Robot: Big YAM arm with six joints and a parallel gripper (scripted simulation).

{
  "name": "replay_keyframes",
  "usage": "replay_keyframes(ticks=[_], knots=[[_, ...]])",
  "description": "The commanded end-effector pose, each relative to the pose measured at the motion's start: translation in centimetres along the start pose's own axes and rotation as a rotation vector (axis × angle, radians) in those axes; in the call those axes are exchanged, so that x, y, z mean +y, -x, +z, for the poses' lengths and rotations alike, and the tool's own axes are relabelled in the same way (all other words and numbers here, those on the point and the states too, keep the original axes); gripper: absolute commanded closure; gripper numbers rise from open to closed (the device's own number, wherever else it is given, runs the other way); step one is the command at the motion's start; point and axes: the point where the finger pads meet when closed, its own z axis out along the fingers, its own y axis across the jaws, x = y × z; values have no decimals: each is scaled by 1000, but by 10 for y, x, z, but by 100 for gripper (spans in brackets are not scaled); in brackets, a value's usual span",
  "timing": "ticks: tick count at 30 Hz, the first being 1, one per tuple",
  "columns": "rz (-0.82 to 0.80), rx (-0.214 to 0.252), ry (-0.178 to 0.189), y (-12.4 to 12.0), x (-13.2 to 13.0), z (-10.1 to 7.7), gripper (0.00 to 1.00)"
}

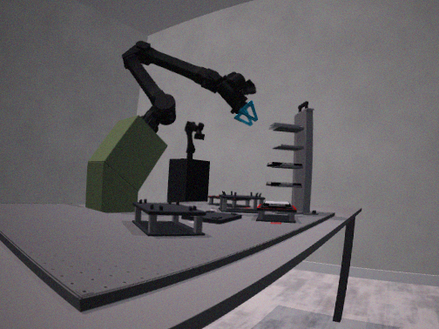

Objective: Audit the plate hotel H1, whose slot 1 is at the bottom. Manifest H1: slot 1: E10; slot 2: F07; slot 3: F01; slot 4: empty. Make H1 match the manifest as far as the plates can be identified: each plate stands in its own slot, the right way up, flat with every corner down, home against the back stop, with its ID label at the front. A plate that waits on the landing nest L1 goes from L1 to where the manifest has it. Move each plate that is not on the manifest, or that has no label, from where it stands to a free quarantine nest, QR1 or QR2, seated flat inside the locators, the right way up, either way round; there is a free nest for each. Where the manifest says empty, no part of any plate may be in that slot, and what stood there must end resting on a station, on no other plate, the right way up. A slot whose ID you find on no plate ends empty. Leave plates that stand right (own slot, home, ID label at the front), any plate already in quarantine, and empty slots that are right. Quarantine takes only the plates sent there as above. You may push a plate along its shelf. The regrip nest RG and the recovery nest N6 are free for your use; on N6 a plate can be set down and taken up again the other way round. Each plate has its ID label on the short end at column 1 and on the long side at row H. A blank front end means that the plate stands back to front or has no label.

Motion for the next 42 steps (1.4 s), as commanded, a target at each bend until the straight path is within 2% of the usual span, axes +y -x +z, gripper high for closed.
replay_keyframes(ticks=[1, 8, 10, 11, 13, 14, 15, 42], knots=[[-16, -81, 27, 46, 16, 1, 0], [-14, -81, 27, 48, 16, 13, 0], [-12, -84, 18, 50, 13, 13, 0], [-13, -56, 11, 33, 8, 13, 0], [-13, -56, 11, 33, 8, 13, 0], [-12, -84, 18, 50, 13, 13, 0], [-13, -56, 11, 33, 8, 13, 0], [-13, -56, 11, 33, 8, 13, 0]])
